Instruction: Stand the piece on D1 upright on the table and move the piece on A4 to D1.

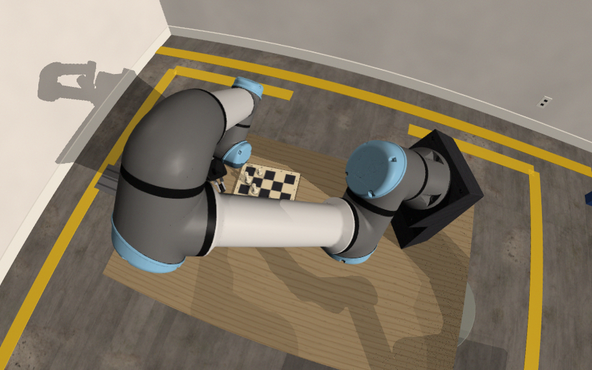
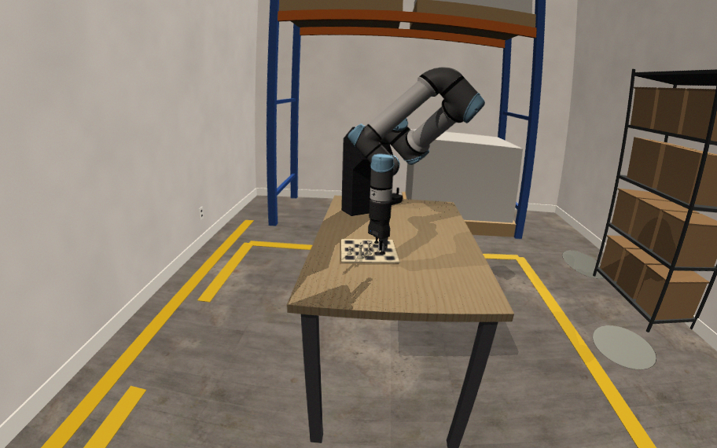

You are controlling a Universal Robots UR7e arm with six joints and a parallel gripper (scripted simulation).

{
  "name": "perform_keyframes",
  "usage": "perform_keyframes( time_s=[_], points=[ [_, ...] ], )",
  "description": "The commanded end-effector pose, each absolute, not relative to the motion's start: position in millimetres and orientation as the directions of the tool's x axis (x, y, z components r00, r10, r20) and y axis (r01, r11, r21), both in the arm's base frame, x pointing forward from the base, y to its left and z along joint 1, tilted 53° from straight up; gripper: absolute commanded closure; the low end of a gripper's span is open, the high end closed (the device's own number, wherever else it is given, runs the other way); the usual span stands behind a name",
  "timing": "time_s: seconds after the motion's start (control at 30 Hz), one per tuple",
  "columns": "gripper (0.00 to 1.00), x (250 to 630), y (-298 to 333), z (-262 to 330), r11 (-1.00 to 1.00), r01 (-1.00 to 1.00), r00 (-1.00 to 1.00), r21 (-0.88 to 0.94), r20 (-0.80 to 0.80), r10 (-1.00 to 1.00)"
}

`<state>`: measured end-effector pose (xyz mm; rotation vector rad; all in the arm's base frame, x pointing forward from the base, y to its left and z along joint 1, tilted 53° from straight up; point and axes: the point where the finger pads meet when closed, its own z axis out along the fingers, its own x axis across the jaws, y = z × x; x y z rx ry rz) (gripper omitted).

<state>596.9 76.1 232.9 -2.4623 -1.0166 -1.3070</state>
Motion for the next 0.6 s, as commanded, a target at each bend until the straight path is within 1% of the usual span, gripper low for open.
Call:
perform_keyframes(
  time_s=[0.0,0.27,0.57],
  points=[
    [1.00,608.1,81.9,225.0,-0.753,0.638,0.381,0.158,0.786,0.487],
    [1.00,627.3,94.1,208.1,-0.753,0.638,0.381,0.158,0.786,0.487],
    [1.00,630.9,96.4,205.0,-0.753,0.638,0.381,0.158,0.786,0.487]
  ],
)
